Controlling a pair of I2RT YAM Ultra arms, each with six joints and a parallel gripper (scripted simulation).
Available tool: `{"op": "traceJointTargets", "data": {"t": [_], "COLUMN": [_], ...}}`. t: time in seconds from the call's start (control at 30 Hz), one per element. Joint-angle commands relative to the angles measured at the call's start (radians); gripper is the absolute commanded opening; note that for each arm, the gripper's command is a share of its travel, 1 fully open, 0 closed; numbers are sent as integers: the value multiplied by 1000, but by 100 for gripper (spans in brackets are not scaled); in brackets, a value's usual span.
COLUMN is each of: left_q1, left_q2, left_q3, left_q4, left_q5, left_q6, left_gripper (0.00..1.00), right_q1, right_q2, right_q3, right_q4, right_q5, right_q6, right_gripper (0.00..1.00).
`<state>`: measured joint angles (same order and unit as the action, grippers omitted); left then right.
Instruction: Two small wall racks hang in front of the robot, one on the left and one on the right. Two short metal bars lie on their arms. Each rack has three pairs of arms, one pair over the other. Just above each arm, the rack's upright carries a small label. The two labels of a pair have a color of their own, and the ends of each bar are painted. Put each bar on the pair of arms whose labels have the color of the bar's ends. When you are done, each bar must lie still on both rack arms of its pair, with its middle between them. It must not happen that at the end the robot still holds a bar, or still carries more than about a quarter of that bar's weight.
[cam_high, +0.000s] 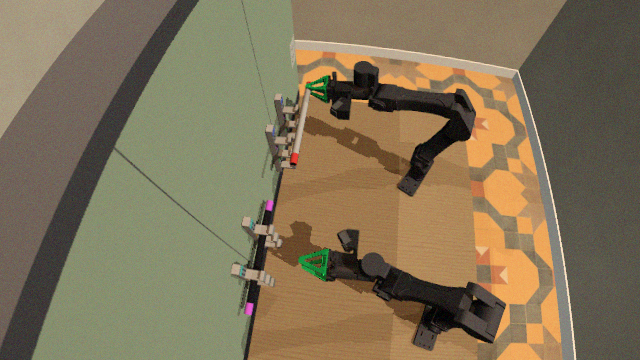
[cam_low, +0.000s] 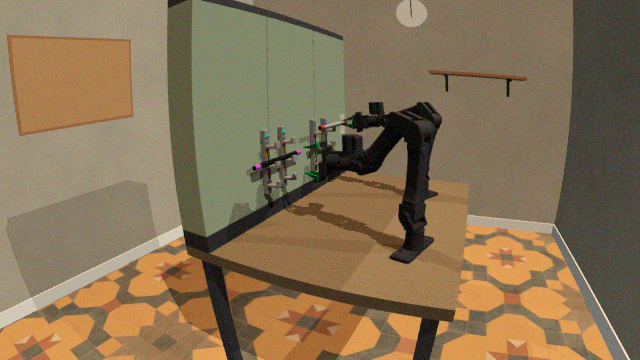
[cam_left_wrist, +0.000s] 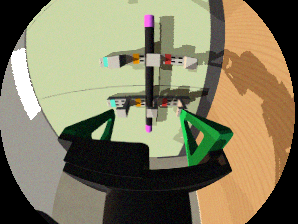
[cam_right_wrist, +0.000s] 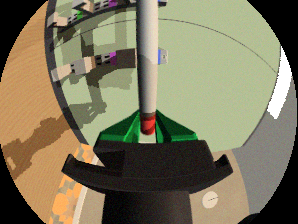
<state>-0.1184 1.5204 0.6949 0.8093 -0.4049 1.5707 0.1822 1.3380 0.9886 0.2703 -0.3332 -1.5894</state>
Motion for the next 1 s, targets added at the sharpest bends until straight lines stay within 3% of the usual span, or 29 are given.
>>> {"op": "traceJointTargets", "data": {"t": [0.0, 0.97], "left_q1": [-10, -10], "left_q2": [0, 0], "left_q3": [-3, -3], "left_q4": [19, 19], "left_q5": [-8, -8], "left_q6": [0, 0], "left_gripper": [100, 100], "right_q1": [-10, -10], "right_q2": [-39, -40], "right_q3": [17, 38], "right_q4": [22, 2], "right_q5": [-10, -10], "right_q6": [18, 18], "right_gripper": [0, 0]}}
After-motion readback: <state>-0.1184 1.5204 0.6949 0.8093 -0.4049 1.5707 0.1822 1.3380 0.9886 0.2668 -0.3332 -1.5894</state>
